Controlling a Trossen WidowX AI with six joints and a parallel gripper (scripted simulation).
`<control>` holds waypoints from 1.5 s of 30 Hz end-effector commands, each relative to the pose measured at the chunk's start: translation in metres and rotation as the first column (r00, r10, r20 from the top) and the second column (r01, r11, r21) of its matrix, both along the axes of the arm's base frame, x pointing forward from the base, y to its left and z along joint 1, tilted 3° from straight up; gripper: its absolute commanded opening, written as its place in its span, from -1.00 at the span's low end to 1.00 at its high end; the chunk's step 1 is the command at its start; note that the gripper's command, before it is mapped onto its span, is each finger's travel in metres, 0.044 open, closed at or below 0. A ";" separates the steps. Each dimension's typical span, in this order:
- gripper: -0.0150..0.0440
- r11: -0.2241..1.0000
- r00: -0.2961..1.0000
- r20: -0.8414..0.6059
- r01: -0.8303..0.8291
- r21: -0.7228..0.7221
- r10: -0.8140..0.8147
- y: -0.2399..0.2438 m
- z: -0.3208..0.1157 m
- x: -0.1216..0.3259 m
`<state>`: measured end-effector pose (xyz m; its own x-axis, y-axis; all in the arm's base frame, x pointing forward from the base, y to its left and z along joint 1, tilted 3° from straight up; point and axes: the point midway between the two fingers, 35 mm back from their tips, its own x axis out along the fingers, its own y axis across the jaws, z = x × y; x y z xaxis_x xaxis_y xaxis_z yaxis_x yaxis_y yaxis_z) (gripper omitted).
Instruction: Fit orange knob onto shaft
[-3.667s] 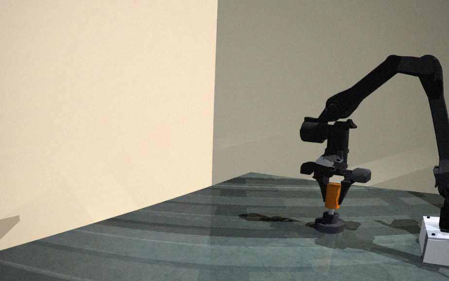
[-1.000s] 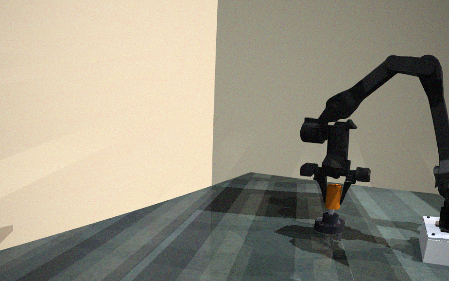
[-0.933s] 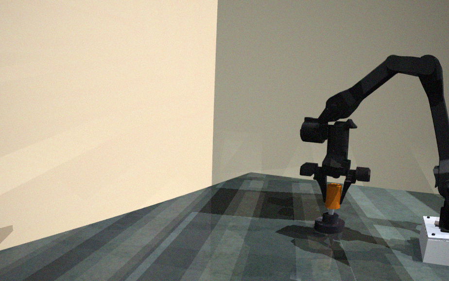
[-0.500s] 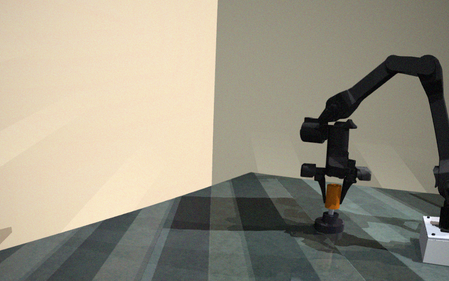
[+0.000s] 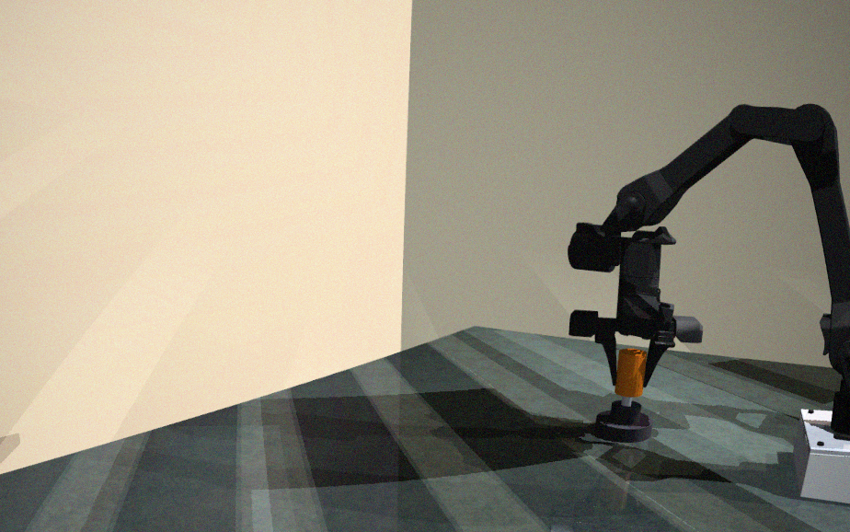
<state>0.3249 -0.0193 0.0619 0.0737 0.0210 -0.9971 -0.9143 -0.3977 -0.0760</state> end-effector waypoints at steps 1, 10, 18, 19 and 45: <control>-0.49 1.000 1.000 0.001 -0.005 0.000 0.005 0.000 -0.001 0.000; -0.49 1.000 1.000 0.001 -0.005 0.000 0.005 0.000 -0.001 0.001; -0.49 1.000 1.000 0.001 -0.014 -0.001 0.014 0.000 0.004 0.001; -0.49 0.999 0.999 0.001 -0.033 -0.002 0.033 0.000 0.004 0.002; -0.49 0.977 0.977 0.003 -0.212 -0.016 0.212 0.000 0.000 0.001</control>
